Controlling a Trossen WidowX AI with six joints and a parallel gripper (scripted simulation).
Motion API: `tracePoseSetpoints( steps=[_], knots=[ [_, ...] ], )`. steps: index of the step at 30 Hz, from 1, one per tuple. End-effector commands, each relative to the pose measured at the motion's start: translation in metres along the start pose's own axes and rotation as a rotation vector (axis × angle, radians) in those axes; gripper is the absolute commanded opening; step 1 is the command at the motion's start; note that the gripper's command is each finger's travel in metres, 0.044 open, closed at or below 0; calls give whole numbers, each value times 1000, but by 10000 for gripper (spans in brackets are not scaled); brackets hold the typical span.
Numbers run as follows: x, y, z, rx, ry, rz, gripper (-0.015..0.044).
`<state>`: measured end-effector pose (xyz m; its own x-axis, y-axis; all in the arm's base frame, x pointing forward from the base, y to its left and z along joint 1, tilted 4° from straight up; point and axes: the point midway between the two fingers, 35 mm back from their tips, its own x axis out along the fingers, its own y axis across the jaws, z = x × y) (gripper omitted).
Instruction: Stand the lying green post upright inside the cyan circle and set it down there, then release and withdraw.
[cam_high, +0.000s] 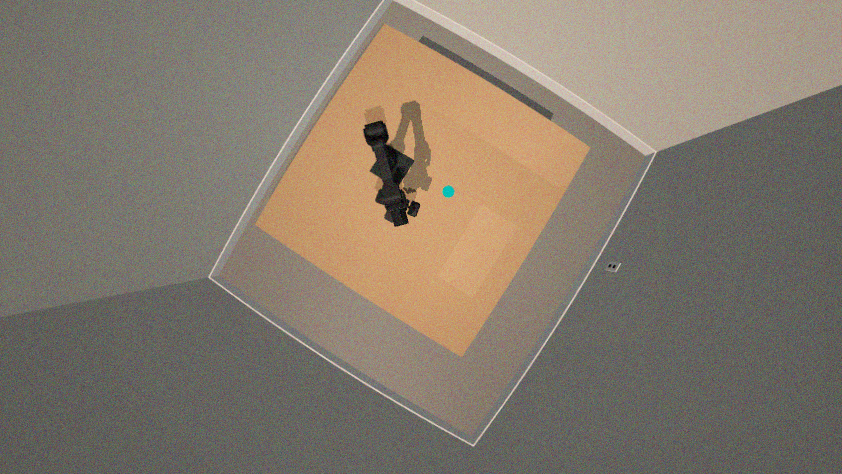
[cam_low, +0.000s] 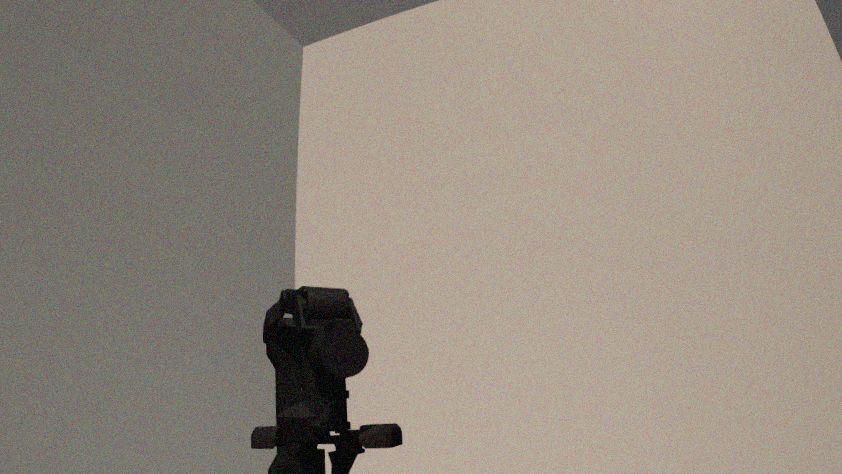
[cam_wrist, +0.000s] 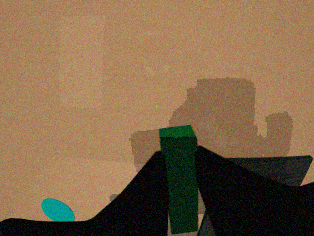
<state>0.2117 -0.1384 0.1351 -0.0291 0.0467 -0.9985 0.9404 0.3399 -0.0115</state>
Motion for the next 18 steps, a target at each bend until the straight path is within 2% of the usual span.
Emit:
tracePoseSetpoints(
  steps=[1, 18],
  knots=[
    [-5, 0, 0, -18, -5, -4, 23],
    [-12, 43, -15, -437, -7, -2, 23]
  ],
)
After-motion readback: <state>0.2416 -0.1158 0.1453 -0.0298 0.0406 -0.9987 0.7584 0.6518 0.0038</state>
